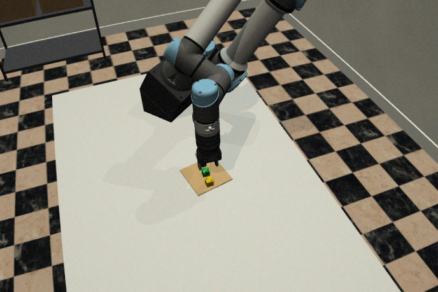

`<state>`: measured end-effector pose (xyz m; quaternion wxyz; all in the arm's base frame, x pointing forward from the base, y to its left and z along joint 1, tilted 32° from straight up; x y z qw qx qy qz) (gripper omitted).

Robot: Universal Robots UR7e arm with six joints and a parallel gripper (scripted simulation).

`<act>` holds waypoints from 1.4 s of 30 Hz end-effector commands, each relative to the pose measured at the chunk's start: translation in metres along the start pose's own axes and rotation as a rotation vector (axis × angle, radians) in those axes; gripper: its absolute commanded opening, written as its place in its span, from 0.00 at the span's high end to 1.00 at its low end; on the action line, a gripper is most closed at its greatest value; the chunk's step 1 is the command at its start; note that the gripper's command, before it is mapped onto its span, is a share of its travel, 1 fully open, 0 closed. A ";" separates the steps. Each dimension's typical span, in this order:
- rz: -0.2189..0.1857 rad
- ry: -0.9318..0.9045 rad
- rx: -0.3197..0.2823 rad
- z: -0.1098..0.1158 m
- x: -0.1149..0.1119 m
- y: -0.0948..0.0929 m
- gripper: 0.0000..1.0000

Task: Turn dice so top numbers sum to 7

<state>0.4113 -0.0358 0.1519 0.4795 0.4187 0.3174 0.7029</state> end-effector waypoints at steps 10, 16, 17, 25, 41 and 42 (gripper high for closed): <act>-0.001 0.000 -0.001 0.000 0.000 0.000 0.00; -0.001 0.000 -0.001 0.000 0.000 0.006 0.00; -0.001 0.000 -0.001 0.000 0.000 0.008 0.00; -0.001 0.000 -0.001 0.000 0.000 0.031 0.00; -0.001 0.000 -0.001 0.000 0.000 0.085 0.00; -0.001 0.000 -0.001 0.000 0.000 0.085 0.00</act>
Point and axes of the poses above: the point where the finger pads meet when closed, its own y axis back along the fingers, its own x axis across the jaws, z = x × y, the point moved 4 cm from there along y, back along the fingers, and after that the axes turned 9 degrees about y, right-handed, at the moved point
